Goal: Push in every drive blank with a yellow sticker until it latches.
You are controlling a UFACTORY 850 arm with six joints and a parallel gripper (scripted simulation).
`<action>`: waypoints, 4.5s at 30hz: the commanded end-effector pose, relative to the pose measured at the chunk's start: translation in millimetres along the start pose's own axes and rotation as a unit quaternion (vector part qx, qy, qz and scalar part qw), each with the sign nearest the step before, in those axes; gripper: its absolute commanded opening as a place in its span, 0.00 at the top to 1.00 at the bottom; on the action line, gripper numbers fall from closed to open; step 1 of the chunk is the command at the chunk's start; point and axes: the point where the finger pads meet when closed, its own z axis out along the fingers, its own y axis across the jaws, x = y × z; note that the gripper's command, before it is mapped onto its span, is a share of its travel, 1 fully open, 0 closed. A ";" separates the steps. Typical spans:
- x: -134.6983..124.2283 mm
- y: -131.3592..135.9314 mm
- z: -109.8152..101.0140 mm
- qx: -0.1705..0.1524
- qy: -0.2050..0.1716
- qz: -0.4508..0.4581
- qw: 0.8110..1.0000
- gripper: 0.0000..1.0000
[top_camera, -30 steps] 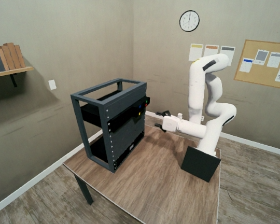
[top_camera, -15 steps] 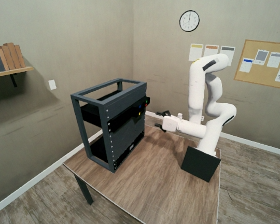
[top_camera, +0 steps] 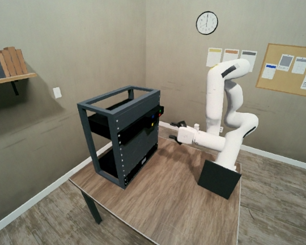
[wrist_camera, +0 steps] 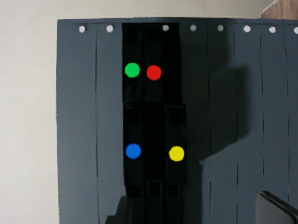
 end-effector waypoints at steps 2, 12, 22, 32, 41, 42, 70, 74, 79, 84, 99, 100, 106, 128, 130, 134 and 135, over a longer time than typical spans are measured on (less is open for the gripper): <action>-0.2 -0.7 0.2 0.001 0.000 0.001 1.000 0.00; -0.2 -0.7 0.2 0.001 0.000 0.001 1.000 1.00; -0.2 -0.7 0.2 0.001 0.000 0.001 1.000 1.00; -0.2 -0.7 0.2 0.001 0.000 0.001 1.000 1.00; -0.2 -0.7 0.2 0.001 0.000 0.001 1.000 1.00; -0.2 -0.7 0.2 0.001 0.000 0.001 1.000 1.00; 28.5 7.2 68.5 0.001 0.000 0.001 1.000 1.00; 28.5 7.2 86.5 0.001 0.000 0.001 1.000 1.00; 28.5 7.1 103.7 0.001 0.000 0.001 1.000 1.00; 28.5 7.1 117.6 0.001 0.000 0.001 1.000 1.00; 28.5 7.1 119.0 0.001 0.000 0.001 1.000 1.00; 28.6 7.1 120.2 0.001 0.000 0.001 1.000 1.00; 28.7 7.0 127.6 0.001 0.000 0.001 1.000 1.00; 28.7 6.9 137.7 0.001 0.000 0.001 1.000 1.00; 28.7 6.9 137.7 0.001 0.000 0.001 1.000 1.00; 28.7 6.9 137.7 0.001 0.000 0.001 1.000 1.00; 28.7 6.9 137.8 0.001 0.000 0.001 1.000 1.00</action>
